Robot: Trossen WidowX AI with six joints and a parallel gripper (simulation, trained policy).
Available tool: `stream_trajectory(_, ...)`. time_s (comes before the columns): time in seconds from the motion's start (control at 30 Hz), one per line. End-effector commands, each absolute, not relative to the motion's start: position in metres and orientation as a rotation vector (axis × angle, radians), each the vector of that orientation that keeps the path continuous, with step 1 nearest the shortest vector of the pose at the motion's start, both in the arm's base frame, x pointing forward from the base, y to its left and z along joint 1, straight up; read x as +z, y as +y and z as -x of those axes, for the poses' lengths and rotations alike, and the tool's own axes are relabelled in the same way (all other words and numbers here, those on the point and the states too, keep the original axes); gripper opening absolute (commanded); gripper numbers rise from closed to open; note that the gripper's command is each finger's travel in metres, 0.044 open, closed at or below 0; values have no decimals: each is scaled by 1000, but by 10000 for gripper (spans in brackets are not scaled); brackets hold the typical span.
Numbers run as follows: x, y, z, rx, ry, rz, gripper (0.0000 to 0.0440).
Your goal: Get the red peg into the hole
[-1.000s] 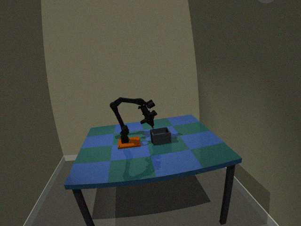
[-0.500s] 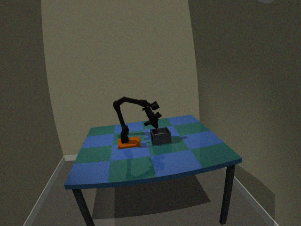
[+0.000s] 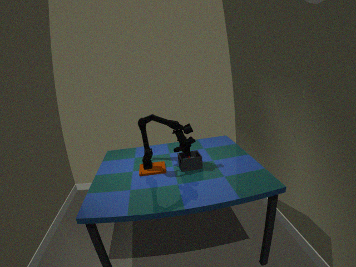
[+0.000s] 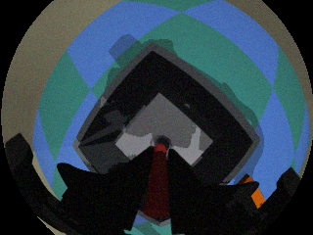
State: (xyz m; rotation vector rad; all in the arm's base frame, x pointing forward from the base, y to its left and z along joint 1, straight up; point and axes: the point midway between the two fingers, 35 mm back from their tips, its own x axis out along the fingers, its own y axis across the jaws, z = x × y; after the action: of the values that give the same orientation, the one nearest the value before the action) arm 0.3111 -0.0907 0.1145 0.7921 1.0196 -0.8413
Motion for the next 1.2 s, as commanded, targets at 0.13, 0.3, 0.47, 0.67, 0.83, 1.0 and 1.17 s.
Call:
stream_trajectory(0.13,96,-96,-317,-842,1072,-773,66)
stream_trajectory(0.3,89,-100,-317,-841,1117,-742,144)
stream_trajectory(0.47,92,-106,-326,-837,1128,-715,138)
stream_trajectory(0.67,96,-111,-338,-817,1148,-696,130)
stream_trajectory(0.83,97,-118,-345,-807,1167,-683,125)
stream_trajectory(1.0,97,-125,-350,-804,1187,-671,119)
stream_trajectory(1.17,96,-132,-353,-804,1207,-664,114)
